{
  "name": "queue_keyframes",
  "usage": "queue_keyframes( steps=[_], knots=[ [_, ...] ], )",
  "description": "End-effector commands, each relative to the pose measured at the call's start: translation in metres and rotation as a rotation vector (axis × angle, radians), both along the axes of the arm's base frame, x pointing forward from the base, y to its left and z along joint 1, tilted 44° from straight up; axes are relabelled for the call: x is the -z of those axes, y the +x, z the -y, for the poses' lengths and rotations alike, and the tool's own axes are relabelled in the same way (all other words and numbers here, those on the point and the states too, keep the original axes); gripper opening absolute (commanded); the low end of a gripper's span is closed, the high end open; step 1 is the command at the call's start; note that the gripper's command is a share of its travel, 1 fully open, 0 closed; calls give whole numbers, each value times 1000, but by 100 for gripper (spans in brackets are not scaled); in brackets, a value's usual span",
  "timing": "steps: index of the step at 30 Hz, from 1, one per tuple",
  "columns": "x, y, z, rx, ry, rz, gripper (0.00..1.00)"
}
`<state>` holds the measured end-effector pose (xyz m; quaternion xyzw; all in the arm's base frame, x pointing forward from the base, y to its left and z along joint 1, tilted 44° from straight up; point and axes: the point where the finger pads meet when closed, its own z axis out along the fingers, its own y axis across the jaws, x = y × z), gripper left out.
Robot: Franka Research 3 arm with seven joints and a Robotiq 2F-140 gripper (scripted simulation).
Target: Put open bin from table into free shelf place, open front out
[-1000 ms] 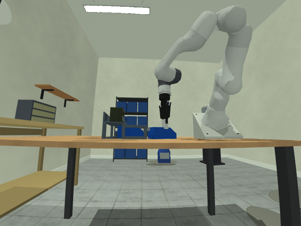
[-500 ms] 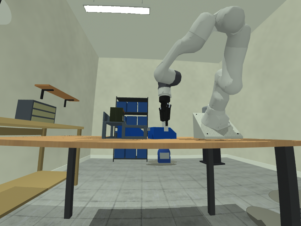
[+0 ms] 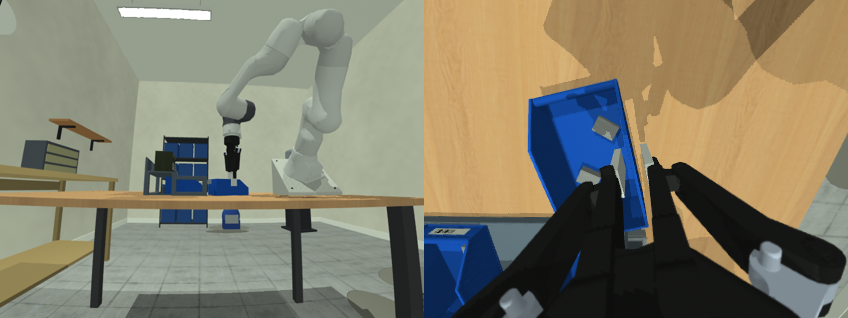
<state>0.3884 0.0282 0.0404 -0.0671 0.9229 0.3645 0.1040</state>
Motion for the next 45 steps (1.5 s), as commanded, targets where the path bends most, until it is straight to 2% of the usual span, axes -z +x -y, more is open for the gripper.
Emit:
queue_keyframes(
  steps=[1, 35, 36, 45],
  knots=[
    [1, 0, 0, -4, -4, 5, 15],
    [1, 0, 0, -4, -4, 5, 15],
    [1, 0, 0, -4, -4, 5, 0],
    [1, 0, 0, -4, -4, 5, 0]
  ],
)
